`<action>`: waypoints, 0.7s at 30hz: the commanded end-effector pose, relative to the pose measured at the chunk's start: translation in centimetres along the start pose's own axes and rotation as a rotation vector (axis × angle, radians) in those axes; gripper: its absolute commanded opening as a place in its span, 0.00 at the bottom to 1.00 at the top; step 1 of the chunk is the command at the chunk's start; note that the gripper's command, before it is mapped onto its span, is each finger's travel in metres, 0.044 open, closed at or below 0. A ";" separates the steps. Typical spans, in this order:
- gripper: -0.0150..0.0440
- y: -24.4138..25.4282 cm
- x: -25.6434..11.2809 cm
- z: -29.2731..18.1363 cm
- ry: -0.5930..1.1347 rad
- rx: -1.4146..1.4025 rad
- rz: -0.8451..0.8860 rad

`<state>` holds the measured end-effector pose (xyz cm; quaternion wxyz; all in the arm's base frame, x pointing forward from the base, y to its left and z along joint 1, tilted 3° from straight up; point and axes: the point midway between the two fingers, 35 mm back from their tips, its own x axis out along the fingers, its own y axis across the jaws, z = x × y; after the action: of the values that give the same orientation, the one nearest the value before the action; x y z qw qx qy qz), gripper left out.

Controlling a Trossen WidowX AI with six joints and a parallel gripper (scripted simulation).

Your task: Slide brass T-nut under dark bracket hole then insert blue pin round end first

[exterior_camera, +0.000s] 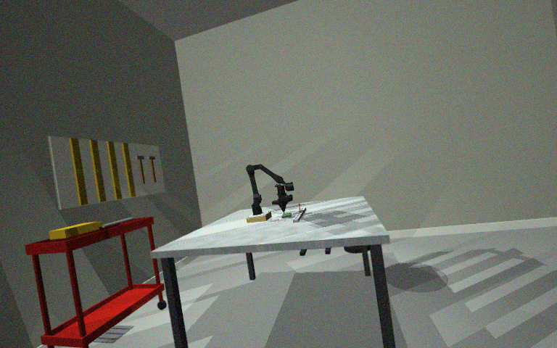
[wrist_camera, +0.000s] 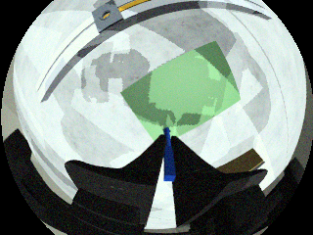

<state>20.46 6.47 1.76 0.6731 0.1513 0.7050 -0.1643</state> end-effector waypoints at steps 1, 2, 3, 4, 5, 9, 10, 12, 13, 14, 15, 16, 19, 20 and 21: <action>0.00 0.2 -0.9 0.2 -0.012 0.004 0.013; 0.00 0.1 -1.0 0.1 -0.012 0.004 0.013; 0.00 0.1 -1.1 0.1 -0.012 0.004 0.013; 0.00 0.1 -1.1 0.1 -0.012 0.004 0.013; 0.00 0.0 -1.2 0.0 -0.012 0.004 0.013; 0.00 -0.1 -1.5 -0.1 -0.012 0.004 0.013; 0.00 -0.2 -1.5 -0.2 -0.011 0.004 0.013; 0.00 -0.3 -1.1 -0.3 -0.003 0.002 0.003; 0.00 -0.3 -1.2 -0.2 -0.003 0.002 0.003; 0.00 -0.3 -1.5 -0.2 -0.004 0.002 0.004; 0.00 -0.3 -1.8 -0.2 -0.004 0.002 0.004; 0.00 -0.2 -2.1 -0.2 -0.005 0.003 0.005; 0.00 -0.2 -3.1 -0.2 -0.007 0.003 0.007; 0.00 -0.2 -3.4 -0.2 -0.007 0.003 0.008; 0.00 -0.3 -3.8 -0.2 -0.008 0.003 0.009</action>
<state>19.85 6.21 4.10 0.6686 0.1501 0.7087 -0.1678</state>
